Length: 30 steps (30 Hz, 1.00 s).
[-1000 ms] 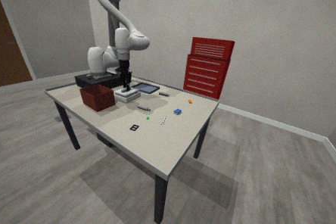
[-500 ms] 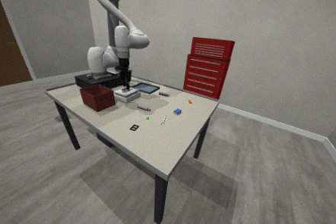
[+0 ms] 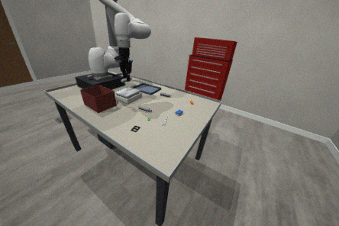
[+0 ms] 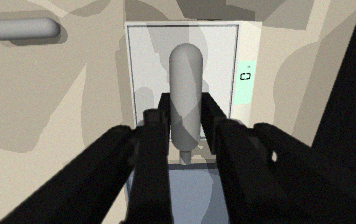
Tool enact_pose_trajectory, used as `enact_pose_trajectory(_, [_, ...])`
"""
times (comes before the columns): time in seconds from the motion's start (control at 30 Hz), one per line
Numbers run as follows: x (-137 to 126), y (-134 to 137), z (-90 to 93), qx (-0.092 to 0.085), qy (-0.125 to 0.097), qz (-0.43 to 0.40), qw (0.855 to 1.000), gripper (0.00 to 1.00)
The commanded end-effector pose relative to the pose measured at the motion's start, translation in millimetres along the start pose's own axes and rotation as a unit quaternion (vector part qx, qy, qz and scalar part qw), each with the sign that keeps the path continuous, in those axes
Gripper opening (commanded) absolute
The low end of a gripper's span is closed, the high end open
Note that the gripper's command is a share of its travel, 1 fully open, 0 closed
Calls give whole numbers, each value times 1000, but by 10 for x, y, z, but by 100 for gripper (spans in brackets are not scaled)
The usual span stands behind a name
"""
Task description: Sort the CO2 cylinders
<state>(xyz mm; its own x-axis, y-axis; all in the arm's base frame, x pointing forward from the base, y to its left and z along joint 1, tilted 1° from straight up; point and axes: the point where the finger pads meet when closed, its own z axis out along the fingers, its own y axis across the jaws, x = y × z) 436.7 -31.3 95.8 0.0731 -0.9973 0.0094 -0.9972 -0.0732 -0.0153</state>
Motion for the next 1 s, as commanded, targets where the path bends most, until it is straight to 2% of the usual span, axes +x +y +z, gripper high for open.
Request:
enact_pose_trajectory(0.0, [-10, -13, -196, 1, -2, -2, 1000, 10])
enact_pose_trajectory(0.13, [-10, -13, -241, 1, -2, -2, 1000, 10])
enact_pose_trajectory(0.43, [-14, 3, -219, -1, -2, -2, 1000, 10])
enact_pose_trajectory(0.53, [77, 12, -219, -1, -3, -1, 1000, 10])
enact_pose_trajectory(0.6, [300, 38, -220, -1, -3, 0, 1000, 10])
enact_pose_trajectory(0.73, [1067, 252, -213, -1, -3, 0, 1000, 10])
enact_pose_trajectory(0.8, [1359, 393, -212, -1, -3, 0, 1000, 10])
enact_pose_trajectory(0.87, [1359, 393, -212, -1, -3, 0, 1000, 10])
enact_pose_trajectory(0.9, [1703, 550, -214, 0, -3, 0, 1000, 10])
enact_pose_trajectory(0.97, [1965, 712, -214, 0, -3, 0, 1000, 10])
